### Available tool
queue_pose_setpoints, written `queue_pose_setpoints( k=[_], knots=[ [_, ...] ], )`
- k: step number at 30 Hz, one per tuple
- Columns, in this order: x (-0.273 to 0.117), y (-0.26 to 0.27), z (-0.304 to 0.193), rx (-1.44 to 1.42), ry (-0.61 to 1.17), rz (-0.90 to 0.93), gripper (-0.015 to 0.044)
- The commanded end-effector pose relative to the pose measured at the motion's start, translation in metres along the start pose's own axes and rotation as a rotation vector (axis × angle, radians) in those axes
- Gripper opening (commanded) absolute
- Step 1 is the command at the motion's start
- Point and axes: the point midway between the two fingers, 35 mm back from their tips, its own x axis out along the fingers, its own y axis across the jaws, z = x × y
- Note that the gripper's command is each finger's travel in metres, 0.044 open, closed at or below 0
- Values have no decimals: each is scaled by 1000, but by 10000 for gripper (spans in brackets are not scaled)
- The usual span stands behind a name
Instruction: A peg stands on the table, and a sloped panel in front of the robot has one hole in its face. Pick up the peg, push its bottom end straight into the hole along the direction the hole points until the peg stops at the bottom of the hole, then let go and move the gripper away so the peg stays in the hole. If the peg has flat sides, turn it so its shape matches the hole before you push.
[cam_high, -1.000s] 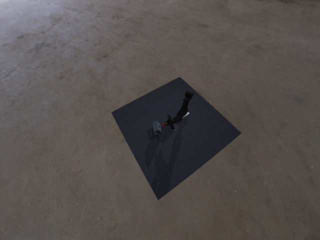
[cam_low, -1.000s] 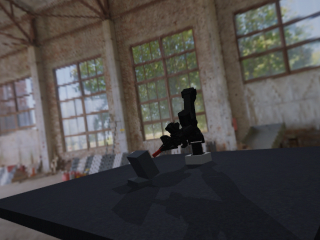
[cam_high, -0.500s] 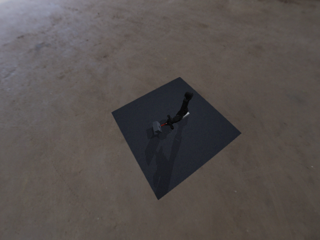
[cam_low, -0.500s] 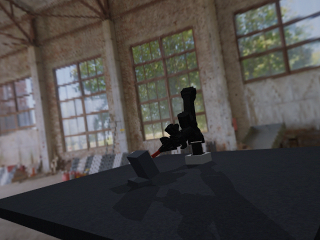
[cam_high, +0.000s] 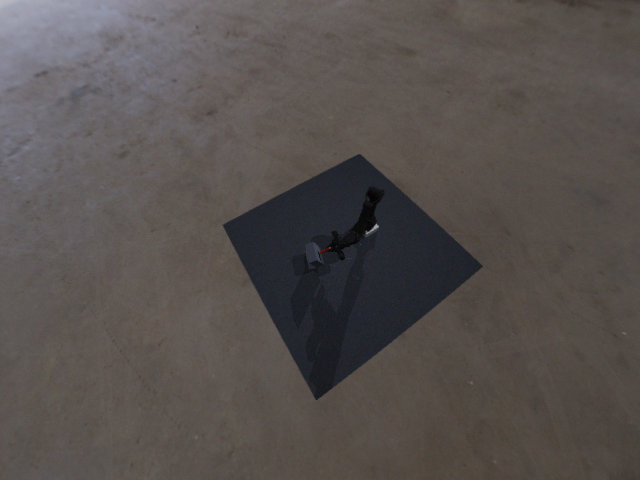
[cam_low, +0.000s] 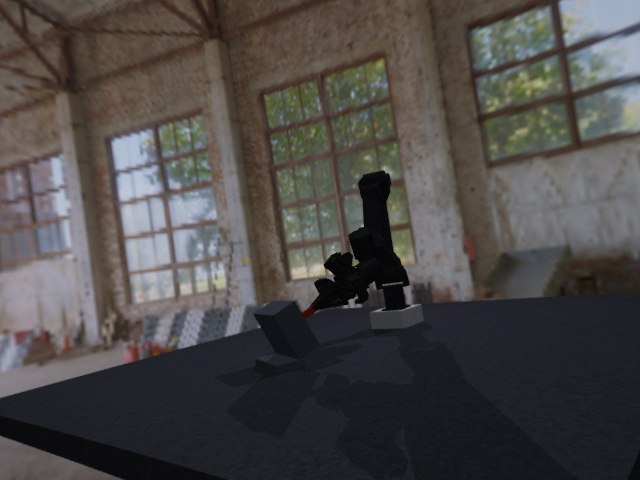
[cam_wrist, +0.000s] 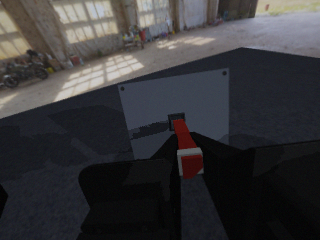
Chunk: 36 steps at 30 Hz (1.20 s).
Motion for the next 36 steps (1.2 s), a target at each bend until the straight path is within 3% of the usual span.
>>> queue_pose_setpoints(
  k=[1, 36],
  knots=[
    [1, 0, 0, 0, -1, 2, 0],
    [11, 1, 0, 0, -1, 0, 0]
  ],
)
